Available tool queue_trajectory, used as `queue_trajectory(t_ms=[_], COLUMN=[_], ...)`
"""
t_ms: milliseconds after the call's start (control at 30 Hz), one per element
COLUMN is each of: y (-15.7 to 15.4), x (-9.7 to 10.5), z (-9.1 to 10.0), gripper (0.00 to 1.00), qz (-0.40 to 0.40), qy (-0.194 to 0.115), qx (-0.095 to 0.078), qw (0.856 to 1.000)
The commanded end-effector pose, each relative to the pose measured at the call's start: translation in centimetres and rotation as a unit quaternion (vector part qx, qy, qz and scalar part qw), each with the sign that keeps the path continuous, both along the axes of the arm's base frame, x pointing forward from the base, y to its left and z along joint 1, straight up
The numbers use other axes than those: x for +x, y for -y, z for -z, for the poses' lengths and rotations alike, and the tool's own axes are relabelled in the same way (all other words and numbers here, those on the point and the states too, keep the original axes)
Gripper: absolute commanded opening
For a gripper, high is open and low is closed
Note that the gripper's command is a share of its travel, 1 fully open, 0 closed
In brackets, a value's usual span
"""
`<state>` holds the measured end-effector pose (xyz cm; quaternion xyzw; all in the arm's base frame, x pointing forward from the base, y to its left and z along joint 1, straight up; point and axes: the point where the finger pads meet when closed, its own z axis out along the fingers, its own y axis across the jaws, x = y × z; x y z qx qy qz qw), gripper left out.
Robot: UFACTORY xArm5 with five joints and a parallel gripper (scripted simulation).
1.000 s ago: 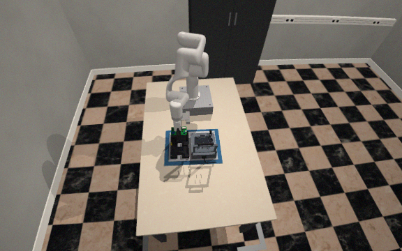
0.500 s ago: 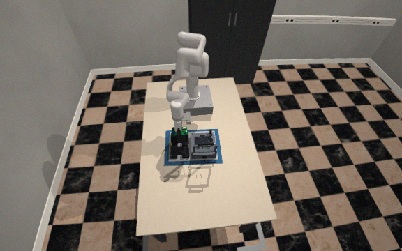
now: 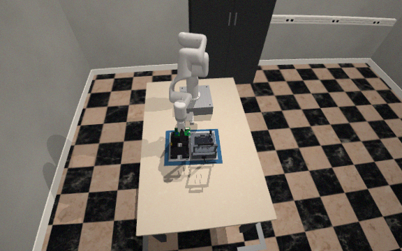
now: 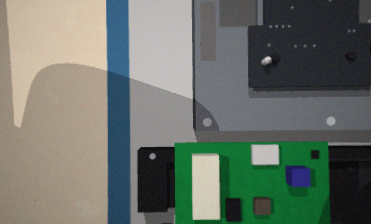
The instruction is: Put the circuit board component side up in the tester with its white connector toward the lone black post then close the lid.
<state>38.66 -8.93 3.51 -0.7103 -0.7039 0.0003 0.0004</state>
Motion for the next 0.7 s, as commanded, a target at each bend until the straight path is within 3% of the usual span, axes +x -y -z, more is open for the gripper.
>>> queue_trajectory(t_ms=[0,667], y=[-0.8,-6.5], x=[0.4,2.5], z=[-0.2,-0.6], gripper=[0.79,0.79], qz=[0.0,0.0], qy=[0.002,0.002], qx=[0.0,0.0], qw=[1.0,1.0])
